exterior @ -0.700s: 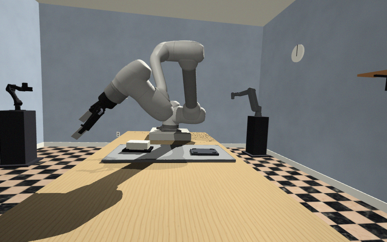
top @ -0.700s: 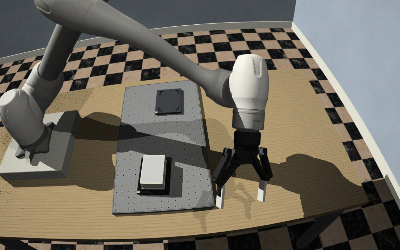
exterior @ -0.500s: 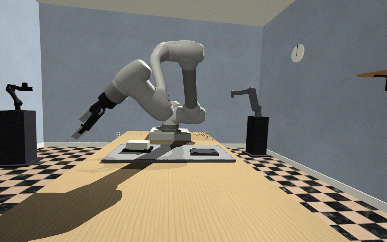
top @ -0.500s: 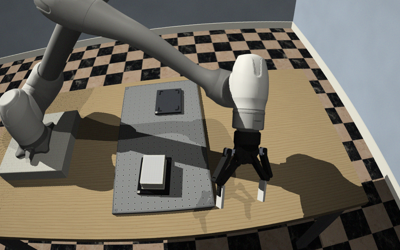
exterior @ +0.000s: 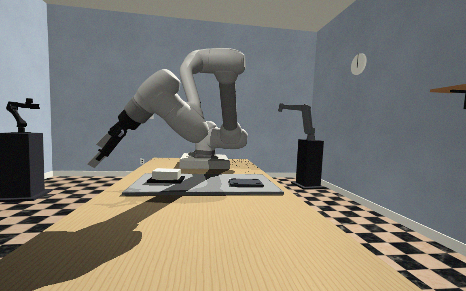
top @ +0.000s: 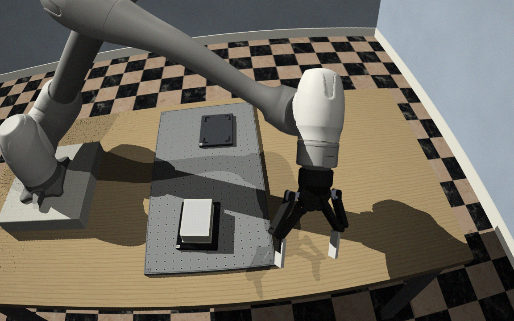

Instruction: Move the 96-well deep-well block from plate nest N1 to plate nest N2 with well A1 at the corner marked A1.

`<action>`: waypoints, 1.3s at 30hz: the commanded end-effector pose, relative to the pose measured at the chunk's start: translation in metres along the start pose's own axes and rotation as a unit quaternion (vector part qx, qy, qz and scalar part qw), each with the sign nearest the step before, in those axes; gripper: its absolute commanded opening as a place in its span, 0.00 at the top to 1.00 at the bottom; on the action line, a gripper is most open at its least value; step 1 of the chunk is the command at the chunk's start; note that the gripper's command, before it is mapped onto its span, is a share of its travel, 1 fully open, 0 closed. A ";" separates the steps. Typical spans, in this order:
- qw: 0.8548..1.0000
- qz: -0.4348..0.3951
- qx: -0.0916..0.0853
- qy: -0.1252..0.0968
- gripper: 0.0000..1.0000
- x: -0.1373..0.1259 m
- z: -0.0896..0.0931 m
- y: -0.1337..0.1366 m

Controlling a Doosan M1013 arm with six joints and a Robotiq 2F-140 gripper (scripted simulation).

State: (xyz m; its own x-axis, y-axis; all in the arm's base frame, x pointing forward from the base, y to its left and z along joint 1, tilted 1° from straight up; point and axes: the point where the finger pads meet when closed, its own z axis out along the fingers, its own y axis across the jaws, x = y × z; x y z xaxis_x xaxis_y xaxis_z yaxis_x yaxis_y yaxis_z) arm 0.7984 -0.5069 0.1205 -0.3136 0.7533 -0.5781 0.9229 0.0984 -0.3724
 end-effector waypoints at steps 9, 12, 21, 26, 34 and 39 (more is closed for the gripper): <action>0.998 0.015 -0.022 0.059 0.00 0.047 0.003 -0.031; 0.997 0.021 -0.027 0.074 0.00 0.054 0.003 -0.036; 0.990 0.041 -0.046 0.126 0.00 0.087 0.000 -0.056; 0.989 0.045 -0.050 0.134 0.00 0.107 -0.002 -0.069; 0.981 0.062 -0.063 0.170 0.00 0.132 -0.007 -0.084; 0.972 0.082 -0.076 0.205 0.00 0.152 -0.011 -0.096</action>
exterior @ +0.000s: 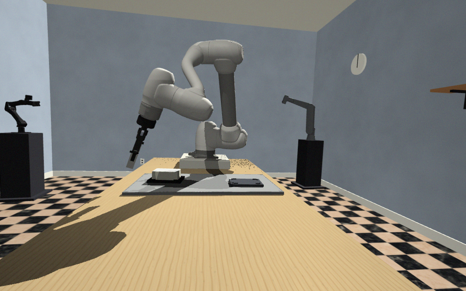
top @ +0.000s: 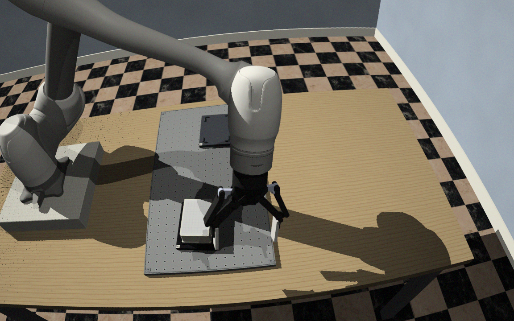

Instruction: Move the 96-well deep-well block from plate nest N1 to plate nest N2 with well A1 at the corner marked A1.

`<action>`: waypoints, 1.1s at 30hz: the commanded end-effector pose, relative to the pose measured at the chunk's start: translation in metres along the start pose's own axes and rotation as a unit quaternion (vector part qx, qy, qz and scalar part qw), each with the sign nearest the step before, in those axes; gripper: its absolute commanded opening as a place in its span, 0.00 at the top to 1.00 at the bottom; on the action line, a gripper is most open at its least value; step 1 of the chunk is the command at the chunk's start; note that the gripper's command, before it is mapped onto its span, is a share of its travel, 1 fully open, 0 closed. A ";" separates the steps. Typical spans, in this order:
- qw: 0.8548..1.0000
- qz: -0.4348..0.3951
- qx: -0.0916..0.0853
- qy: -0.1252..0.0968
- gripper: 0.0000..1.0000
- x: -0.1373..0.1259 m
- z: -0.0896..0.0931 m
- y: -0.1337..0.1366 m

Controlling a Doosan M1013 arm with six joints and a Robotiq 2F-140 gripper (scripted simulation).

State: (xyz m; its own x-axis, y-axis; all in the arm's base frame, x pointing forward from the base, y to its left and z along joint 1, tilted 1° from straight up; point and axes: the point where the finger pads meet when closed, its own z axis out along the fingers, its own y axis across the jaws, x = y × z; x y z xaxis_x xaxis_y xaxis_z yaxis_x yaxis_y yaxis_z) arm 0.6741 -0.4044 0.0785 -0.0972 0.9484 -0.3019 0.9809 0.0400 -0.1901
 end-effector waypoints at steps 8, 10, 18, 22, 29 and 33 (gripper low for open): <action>0.998 0.031 -0.022 0.052 0.00 0.034 0.001 -0.026; 0.998 0.031 -0.022 0.052 0.00 0.042 0.001 -0.032; 0.994 0.055 -0.036 0.085 0.00 0.074 0.000 -0.056; 0.989 0.080 -0.051 0.116 0.00 0.090 -0.002 -0.067; 0.981 0.107 -0.064 0.145 0.00 0.110 -0.004 -0.082; 0.981 0.107 -0.064 0.145 0.00 0.126 -0.006 -0.093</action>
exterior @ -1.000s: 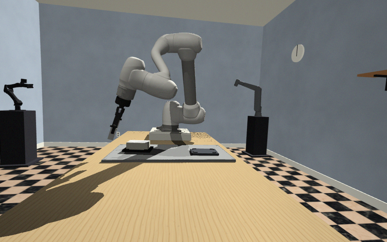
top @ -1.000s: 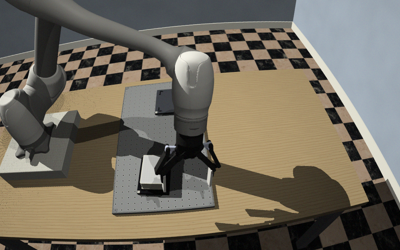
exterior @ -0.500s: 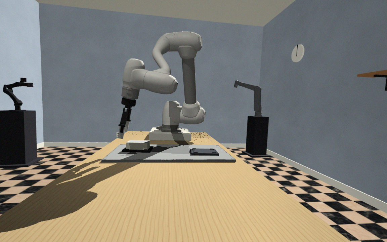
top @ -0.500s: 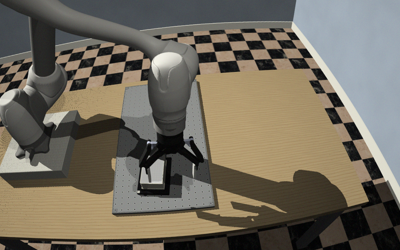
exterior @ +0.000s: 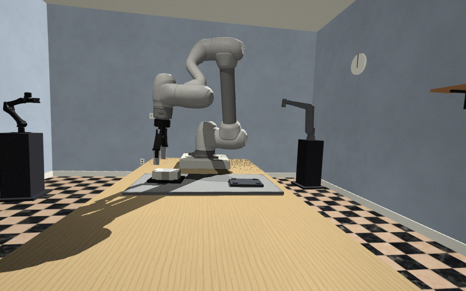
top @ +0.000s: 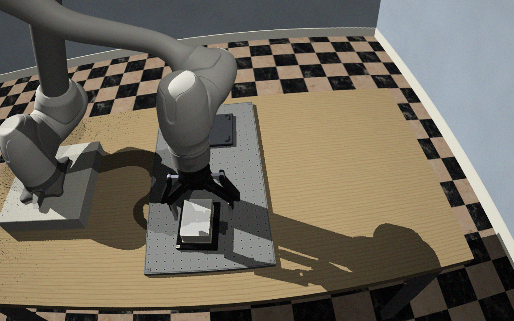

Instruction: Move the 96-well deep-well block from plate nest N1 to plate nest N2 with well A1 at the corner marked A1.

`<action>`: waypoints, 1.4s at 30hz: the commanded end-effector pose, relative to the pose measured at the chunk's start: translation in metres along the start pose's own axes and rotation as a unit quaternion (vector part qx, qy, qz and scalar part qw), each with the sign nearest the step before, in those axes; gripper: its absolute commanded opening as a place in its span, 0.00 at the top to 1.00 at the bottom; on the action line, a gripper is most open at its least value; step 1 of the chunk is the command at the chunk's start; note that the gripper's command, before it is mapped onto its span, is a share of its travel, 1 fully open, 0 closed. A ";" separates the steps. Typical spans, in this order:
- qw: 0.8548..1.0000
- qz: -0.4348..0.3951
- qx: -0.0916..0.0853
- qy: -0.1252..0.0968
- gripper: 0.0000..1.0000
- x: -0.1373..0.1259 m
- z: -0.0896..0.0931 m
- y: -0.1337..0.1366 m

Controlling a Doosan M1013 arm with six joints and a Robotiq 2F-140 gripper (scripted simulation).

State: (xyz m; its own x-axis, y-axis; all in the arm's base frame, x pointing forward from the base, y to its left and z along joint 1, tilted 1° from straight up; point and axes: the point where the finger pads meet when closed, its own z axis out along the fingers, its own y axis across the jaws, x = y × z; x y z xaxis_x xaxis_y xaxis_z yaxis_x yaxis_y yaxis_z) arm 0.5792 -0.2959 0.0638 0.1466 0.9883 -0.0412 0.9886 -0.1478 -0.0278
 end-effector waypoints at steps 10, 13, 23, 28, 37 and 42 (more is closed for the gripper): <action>0.999 0.029 -0.016 0.029 0.00 0.028 0.001 -0.031; 0.999 0.029 -0.016 0.029 0.00 0.028 0.001 -0.031; 0.999 0.029 -0.016 0.029 0.00 0.029 0.009 -0.030; 0.999 0.029 -0.016 0.029 0.00 0.029 0.014 -0.030; 0.999 0.029 -0.016 0.029 0.00 0.030 0.029 -0.030; 0.999 0.029 -0.016 0.029 0.00 0.030 0.036 -0.030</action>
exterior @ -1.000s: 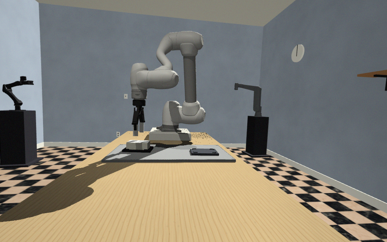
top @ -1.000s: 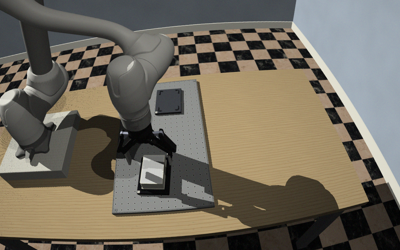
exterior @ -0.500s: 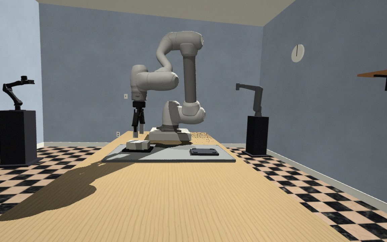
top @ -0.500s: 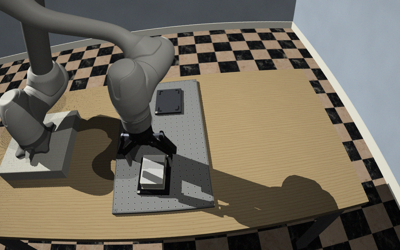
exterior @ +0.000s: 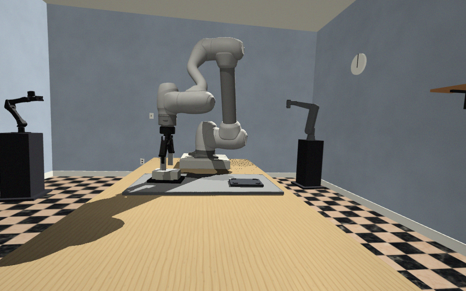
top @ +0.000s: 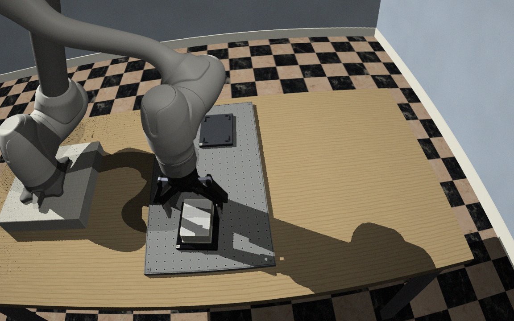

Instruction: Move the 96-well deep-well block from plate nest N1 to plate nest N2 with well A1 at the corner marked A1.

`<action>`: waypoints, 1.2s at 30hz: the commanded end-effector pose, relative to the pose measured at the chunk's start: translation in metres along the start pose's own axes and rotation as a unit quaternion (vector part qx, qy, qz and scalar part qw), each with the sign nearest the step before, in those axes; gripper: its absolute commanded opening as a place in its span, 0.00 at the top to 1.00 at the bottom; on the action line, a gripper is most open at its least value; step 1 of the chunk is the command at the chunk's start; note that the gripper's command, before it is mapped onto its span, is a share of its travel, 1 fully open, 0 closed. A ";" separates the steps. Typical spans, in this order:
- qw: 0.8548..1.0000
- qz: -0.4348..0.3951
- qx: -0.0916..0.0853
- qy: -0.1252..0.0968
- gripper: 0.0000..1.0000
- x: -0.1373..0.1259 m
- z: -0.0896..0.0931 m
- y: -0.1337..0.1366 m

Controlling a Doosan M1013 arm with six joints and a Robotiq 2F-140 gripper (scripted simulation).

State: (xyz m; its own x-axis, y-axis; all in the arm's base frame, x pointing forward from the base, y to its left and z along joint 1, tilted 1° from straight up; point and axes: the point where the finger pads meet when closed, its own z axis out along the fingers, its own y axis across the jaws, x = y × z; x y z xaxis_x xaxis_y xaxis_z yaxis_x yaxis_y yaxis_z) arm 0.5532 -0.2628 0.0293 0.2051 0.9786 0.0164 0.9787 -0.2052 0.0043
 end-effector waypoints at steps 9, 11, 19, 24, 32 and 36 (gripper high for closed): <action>1.000 0.000 0.000 0.000 0.00 0.000 0.015 0.000; 1.000 0.000 0.000 0.000 0.00 0.000 0.019 0.000; 1.000 0.000 0.000 0.000 0.00 0.000 0.029 0.000; 1.000 0.000 0.000 0.000 0.00 0.000 0.037 0.000; 1.000 0.000 0.000 0.000 0.00 0.000 0.037 0.000; 1.000 0.000 0.000 0.000 0.00 0.000 0.037 0.000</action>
State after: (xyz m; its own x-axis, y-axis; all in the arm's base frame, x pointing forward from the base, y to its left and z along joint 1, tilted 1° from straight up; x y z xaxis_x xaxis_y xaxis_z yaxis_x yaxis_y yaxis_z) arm 0.5535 -0.2622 -0.0075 0.2051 0.9786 0.0164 0.9787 -0.2052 0.0044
